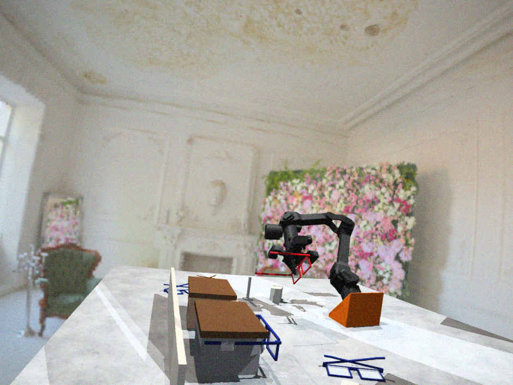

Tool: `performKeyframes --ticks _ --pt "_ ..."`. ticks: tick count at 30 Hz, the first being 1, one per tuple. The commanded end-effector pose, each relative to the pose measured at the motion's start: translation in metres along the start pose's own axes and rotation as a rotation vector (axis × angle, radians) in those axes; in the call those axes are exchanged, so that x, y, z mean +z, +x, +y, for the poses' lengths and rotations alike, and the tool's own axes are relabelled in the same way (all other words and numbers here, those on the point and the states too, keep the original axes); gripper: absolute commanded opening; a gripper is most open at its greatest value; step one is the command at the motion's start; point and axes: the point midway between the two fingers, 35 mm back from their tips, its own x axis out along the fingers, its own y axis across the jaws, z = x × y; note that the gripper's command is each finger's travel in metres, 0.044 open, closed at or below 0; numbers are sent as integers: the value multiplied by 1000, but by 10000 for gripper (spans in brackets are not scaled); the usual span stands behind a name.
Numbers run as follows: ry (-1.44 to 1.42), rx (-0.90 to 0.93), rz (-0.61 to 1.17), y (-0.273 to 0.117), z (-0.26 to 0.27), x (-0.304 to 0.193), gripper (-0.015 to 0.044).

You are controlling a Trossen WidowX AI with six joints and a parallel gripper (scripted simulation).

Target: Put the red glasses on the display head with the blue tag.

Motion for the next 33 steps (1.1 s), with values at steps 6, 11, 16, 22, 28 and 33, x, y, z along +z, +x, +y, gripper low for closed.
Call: performKeyframes --ticks 6,11,16,22,28,33 --pt "35 110 99 17 -17 9 0" --pt "48 153 172 27 -26 17 0" --pt "57 181 254 36 -36 27 0" --pt "62 190 361 48 -46 41 0" --pt "61 174 472 59 -55 57 0" --pt "56 139 564 69 -61 72 0"
